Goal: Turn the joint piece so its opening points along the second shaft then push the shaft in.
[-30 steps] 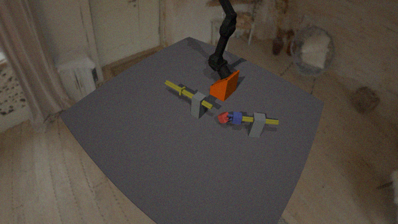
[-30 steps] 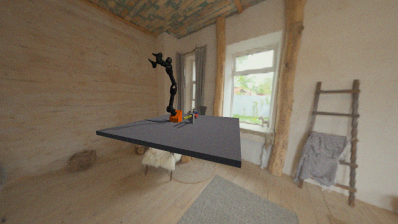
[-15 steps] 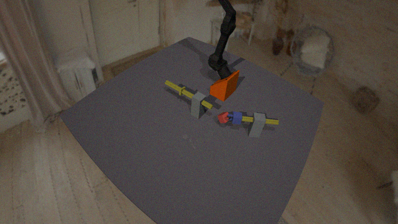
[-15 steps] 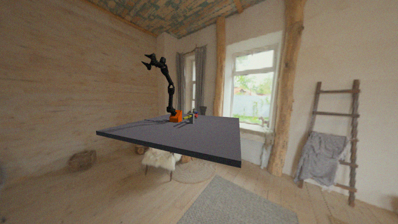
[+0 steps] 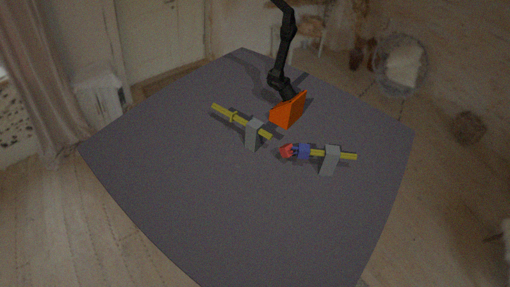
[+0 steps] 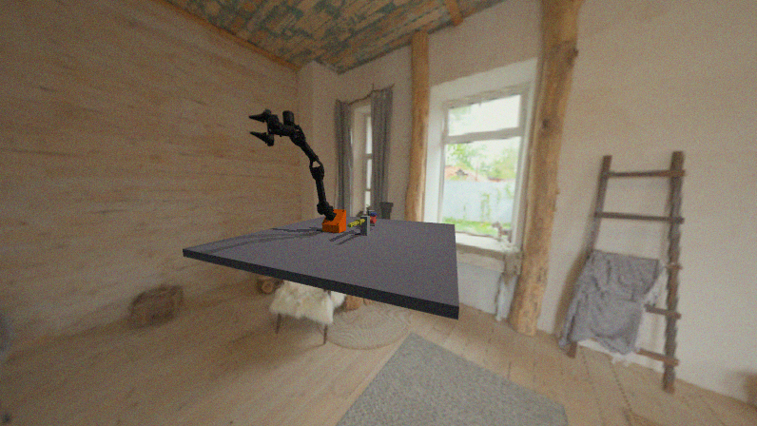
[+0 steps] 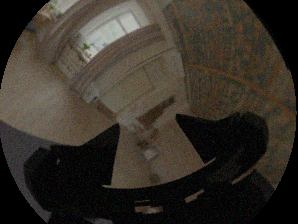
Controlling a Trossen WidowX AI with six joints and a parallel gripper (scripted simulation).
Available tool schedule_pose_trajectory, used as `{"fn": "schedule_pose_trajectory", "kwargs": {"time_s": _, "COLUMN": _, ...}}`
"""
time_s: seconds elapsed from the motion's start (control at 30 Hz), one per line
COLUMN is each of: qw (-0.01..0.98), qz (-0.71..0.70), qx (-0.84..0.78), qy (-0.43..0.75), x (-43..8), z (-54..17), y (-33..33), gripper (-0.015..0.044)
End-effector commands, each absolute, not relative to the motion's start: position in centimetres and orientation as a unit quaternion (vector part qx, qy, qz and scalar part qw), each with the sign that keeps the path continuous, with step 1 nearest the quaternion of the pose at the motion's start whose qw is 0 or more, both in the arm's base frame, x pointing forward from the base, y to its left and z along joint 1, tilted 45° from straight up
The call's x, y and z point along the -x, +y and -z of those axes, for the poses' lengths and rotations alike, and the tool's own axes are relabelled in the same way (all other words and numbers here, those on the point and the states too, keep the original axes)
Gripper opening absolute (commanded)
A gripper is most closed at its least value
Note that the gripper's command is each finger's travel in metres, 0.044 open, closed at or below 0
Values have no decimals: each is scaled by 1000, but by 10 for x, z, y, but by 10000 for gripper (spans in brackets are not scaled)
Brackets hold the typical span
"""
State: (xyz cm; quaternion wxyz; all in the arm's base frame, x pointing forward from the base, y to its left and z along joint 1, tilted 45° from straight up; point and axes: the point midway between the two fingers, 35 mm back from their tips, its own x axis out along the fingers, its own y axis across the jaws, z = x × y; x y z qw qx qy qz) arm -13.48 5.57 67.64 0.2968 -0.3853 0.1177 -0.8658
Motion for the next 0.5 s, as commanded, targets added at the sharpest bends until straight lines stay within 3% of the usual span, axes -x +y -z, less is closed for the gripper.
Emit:
{"fn": "schedule_pose_trajectory", "kwargs": {"time_s": 0.0, "qw": 346, "qz": 845, "qx": 392, "qy": 111, "x": 121, "z": -678, "y": 21, "gripper": 440}}
{"fn": "schedule_pose_trajectory", "kwargs": {"time_s": 0.47, "qw": 547, "qz": 742, "qx": 367, "qy": 124, "x": 31, "z": -655, "y": -121, "gripper": 440}}
